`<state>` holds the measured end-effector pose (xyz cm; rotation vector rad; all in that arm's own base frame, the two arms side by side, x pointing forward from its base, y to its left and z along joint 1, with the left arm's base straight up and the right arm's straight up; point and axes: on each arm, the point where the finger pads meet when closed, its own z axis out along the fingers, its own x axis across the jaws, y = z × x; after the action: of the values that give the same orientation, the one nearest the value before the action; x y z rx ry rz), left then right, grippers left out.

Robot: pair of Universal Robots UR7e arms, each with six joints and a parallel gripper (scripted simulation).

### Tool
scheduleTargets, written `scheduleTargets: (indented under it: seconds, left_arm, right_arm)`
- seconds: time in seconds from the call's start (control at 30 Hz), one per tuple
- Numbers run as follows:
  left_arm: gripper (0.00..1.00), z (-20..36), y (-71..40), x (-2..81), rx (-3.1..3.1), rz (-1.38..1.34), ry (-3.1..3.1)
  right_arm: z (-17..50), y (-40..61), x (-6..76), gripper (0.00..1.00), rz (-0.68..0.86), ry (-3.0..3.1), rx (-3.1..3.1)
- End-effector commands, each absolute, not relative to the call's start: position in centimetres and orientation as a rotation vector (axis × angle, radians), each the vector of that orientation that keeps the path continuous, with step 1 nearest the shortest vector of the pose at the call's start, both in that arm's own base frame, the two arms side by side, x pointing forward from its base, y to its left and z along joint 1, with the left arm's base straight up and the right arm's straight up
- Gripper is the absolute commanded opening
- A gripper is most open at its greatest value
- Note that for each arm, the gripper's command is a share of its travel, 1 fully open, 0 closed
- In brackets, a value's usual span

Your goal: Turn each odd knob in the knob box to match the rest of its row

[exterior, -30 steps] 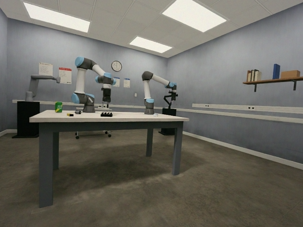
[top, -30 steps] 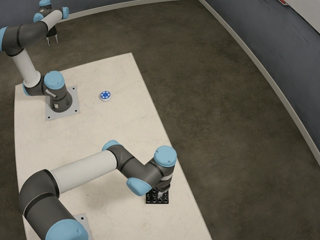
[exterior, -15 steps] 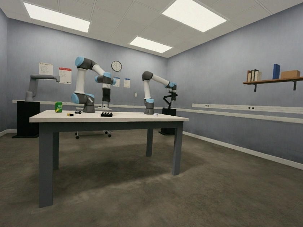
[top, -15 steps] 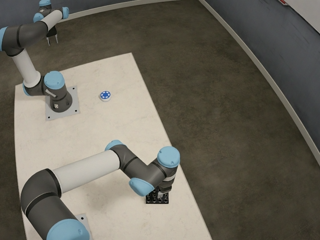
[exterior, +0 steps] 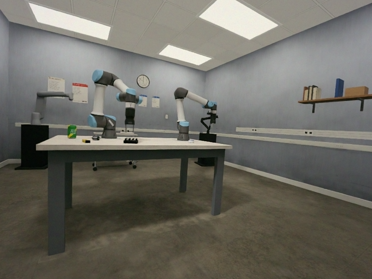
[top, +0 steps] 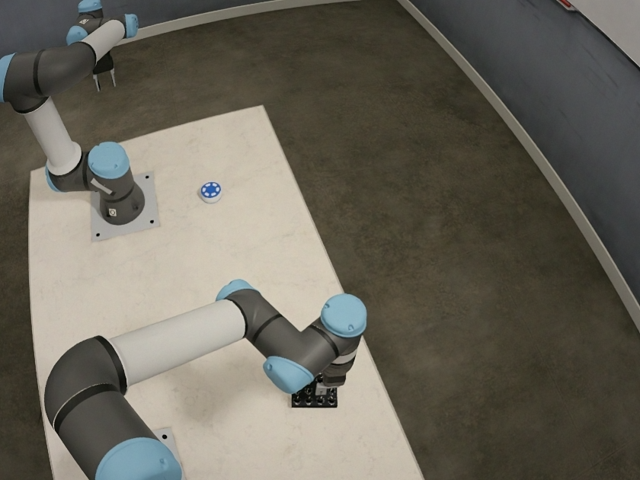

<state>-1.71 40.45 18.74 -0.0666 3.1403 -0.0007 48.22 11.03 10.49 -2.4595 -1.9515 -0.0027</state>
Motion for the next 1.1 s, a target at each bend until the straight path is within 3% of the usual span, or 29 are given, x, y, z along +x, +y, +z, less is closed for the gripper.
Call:
scheduleTargets:
  seconds: [0.0,0.57,0.6,1.07]
  left_arm:
    - [1.0,18.7,40.36,-1.87,-0.073,0.0,3.141]
    - [1.0,18.7,40.36,-1.87,-0.073,0.0,3.141]
    - [1.0,18.7,40.36,-1.87,-0.073,0.0,3.141]
    - [1.0,18.7,40.36,-1.87,-0.073,0.0,3.141]
  right_arm:
    - [10.59,11.0,48.68,1.0,-0.002,-1.844,-2.545]
    - [10.6,11.03,48.8,1.0,-0.003,-1.793,-2.581]
    - [10.6,11.03,48.8,0.46,-0.003,-1.793,-2.581]
    - [10.6,11.03,48.8,0.46,-0.003,-1.793,-2.58]
